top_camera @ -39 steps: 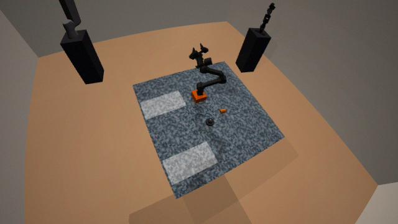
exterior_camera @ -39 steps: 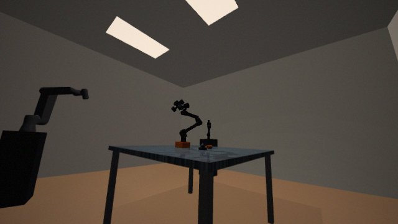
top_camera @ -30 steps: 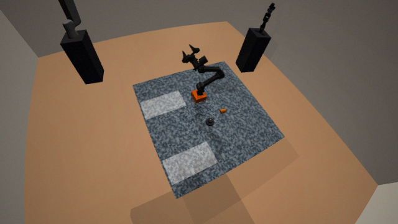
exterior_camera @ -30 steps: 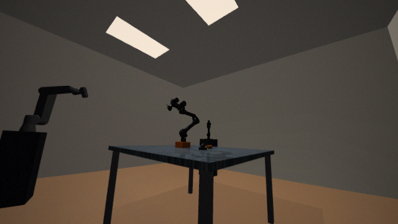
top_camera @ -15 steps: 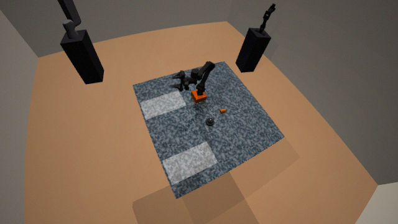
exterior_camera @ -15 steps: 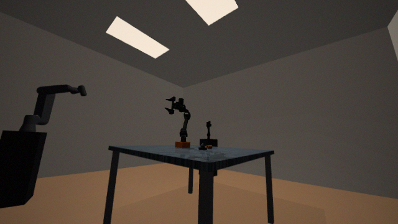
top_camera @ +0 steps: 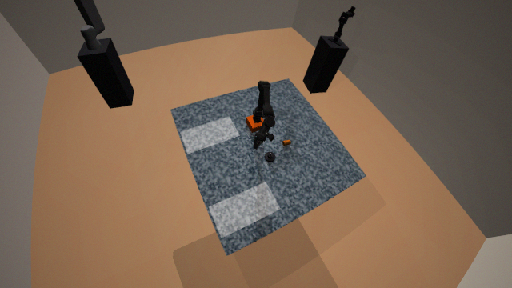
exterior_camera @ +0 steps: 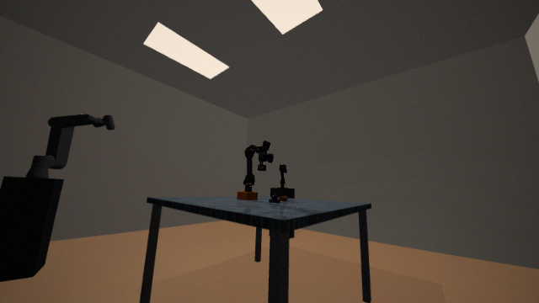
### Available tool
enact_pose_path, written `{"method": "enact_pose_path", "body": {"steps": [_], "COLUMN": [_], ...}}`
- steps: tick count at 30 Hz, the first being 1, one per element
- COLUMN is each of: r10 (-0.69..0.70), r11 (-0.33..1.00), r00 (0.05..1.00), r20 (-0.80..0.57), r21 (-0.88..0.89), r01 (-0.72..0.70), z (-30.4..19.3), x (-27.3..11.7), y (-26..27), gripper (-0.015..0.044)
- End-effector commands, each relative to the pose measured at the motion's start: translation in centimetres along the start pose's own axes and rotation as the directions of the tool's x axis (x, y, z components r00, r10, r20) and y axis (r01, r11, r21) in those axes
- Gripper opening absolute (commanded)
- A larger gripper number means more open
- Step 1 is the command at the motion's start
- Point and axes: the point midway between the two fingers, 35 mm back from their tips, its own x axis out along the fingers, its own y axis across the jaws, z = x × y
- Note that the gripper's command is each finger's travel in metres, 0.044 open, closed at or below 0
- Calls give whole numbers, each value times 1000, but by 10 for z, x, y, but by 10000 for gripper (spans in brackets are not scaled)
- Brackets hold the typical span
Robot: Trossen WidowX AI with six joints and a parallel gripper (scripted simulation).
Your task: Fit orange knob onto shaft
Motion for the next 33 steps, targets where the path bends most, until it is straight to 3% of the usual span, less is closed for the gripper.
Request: {"method": "enact_pose_path", "body": {"steps": [1, 9, 16, 19, 33], "r10": [162, 558, 823, 862, 863], "r11": [985, 815, 509, 417, 414], "r00": [976, 785, 556, 505, 504], "r20": [142, 270, 120, 48, 45], "r21": [-81, -355, -592, -634, -635], "r01": [-152, -458, -625, -651, -652], "z": [64, 169, 202, 200, 197], "x": [-6, -66, -156, -181, -172], "y": [43, 165, 278, 304, 328], "gripper": [440, 440, 440, 440, 440]}}
